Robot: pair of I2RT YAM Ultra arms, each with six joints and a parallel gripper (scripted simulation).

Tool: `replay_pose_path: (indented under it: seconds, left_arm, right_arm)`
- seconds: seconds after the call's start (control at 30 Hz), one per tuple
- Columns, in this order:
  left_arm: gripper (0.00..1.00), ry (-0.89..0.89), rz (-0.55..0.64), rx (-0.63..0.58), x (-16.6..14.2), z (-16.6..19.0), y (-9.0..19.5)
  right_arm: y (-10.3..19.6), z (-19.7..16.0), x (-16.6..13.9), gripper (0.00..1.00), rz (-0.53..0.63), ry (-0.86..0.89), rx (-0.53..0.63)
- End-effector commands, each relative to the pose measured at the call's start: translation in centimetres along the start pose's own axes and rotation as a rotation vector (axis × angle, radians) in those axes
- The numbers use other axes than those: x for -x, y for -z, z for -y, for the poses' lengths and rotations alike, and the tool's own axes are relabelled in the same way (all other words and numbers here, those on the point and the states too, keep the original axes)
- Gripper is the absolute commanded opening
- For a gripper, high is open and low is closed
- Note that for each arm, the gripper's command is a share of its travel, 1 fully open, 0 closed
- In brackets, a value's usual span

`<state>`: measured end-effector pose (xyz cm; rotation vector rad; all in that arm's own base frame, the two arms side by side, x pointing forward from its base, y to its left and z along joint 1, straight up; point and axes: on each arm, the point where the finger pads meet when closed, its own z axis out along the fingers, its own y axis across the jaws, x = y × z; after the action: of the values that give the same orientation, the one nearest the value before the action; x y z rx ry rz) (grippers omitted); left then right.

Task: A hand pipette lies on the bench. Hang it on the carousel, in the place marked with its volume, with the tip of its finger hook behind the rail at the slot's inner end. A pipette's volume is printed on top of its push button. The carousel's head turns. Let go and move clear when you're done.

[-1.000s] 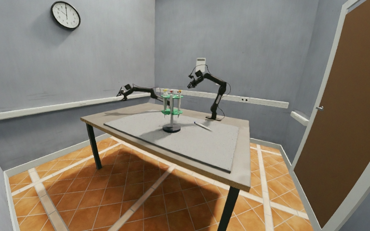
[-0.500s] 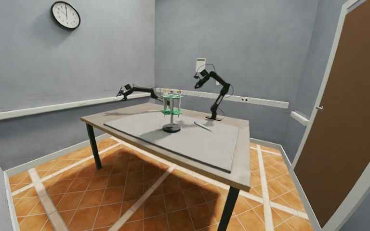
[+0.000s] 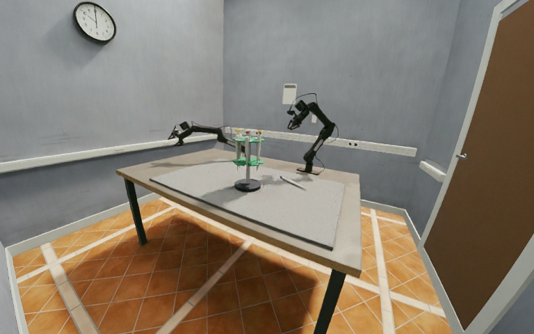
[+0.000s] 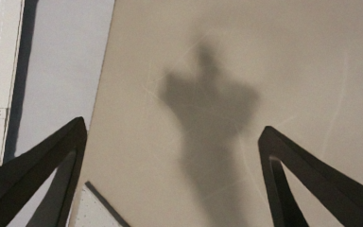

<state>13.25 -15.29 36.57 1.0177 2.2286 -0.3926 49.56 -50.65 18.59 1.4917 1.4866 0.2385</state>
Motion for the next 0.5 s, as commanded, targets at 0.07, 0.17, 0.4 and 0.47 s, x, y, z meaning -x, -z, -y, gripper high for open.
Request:
replay_pose_path:
  seconds: [0.07,0.17,0.4,0.47]
  left_arm:
    - [1.00,0.139,-0.026,0.123,-1.2,-3.9,0.4]
    - [1.00,0.222,-0.028,0.195,-1.5,-6.0,0.6]
    - [1.00,0.360,-0.026,0.315,-2.6,-9.3,1.7]
    - [1.00,0.415,-0.022,0.365,-3.2,-10.5,2.3]
  right_arm:
    - [0.8,-1.5,1.5,1.00,-0.166,0.020,-0.133]
    - [0.8,-1.5,1.5,1.00,-0.166,0.020,-0.133]
    - [0.8,-1.5,1.5,1.00,-0.166,0.020,-0.133]
    - [0.8,-1.5,1.5,1.00,-0.166,0.020,-0.133]
